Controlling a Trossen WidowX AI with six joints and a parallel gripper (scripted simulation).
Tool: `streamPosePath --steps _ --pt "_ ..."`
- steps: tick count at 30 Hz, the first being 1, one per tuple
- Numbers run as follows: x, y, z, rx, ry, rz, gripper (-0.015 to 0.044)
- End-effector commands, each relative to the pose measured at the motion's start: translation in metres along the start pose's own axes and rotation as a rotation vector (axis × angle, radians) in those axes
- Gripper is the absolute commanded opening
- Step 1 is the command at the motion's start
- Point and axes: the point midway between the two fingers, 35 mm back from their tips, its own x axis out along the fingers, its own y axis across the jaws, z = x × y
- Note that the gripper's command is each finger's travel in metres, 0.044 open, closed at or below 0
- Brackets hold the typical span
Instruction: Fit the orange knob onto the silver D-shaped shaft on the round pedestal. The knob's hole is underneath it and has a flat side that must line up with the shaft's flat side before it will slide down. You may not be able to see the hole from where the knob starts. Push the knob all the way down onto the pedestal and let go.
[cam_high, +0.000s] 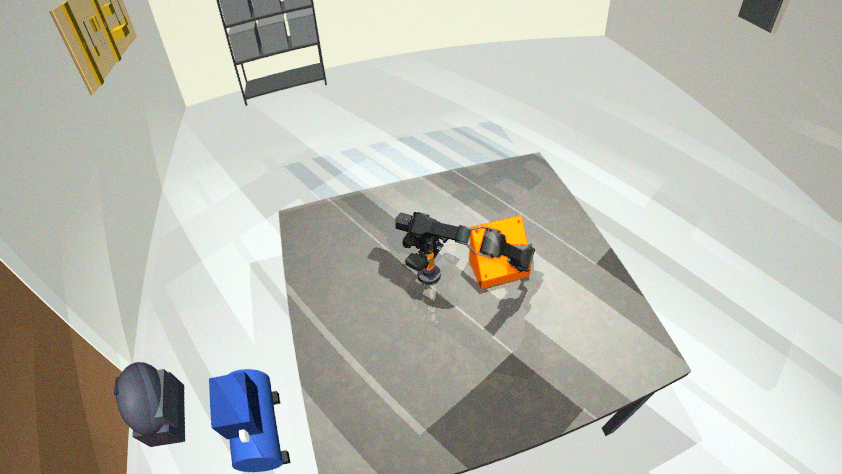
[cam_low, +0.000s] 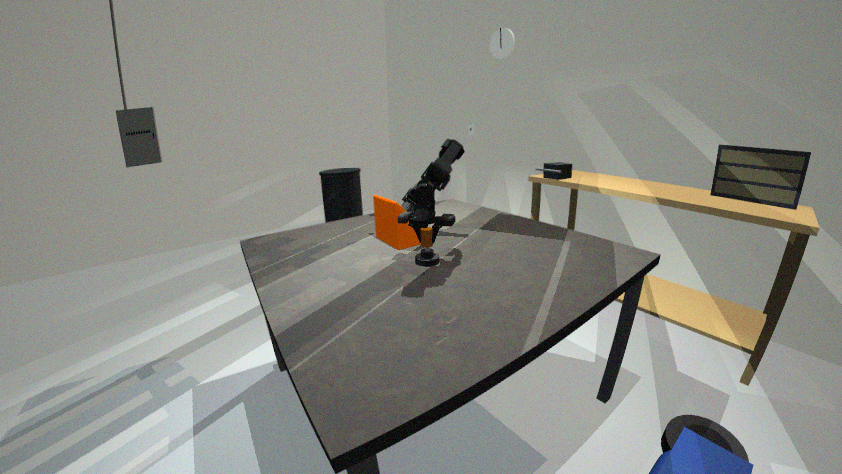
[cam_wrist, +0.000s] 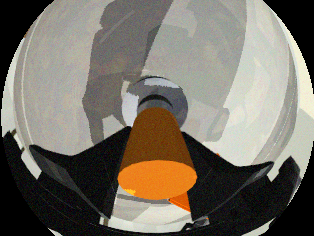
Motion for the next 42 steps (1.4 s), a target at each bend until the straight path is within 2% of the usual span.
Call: streamPosePath --steps 1,16,23,42 --pt "0.0003 0.0007 0.0002 0.007 -0.001 0.003 0.0" --pt "-0.0043 0.0014 0.0001 0.016 -0.001 0.003 0.0" --pt "-0.0033 0.0002 0.0008 0.217 -0.001 0.003 0.0" --pt "0.0003 0.0009 0.0001 0.217 -0.001 0.003 0.0"
